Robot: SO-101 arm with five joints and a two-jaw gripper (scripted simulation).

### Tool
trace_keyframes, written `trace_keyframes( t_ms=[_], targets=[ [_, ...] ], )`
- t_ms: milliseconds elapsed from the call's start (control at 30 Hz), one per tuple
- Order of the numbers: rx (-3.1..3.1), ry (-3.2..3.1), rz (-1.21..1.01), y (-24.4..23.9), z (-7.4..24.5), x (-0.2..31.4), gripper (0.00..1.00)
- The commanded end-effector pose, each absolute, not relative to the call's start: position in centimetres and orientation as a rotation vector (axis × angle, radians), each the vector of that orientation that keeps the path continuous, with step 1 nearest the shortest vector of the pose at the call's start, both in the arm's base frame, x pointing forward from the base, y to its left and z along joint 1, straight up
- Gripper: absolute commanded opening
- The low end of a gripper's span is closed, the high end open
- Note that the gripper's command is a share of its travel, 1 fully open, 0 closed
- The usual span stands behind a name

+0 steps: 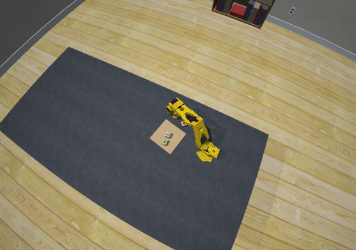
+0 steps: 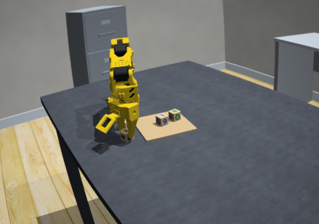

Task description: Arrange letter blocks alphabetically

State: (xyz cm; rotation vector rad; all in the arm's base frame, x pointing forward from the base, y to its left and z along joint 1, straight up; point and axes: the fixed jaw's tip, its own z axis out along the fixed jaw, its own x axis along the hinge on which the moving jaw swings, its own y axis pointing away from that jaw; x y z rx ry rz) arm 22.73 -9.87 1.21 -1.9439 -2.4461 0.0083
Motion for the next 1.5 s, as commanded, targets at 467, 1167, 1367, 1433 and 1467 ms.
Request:
trace_keyframes(
  t_ms=[467,1167,1367,1433,1467],
  targets=[
    [-2.012,-2.533,-0.036,-10.5,3.4,23.6,0.13],
    [-2.013,-2.534,-0.036,-10.5,3.7,23.6,0.0],
    [-2.015,-2.536,-0.038,-10.5,5.0,23.6,0.0],
    [-2.015,-2.537,-0.038,-10.5,5.6,23.6,0.0],
    [-2.016,-2.538,-0.038,-10.5,5.9,23.5,0.0]
  ],
)
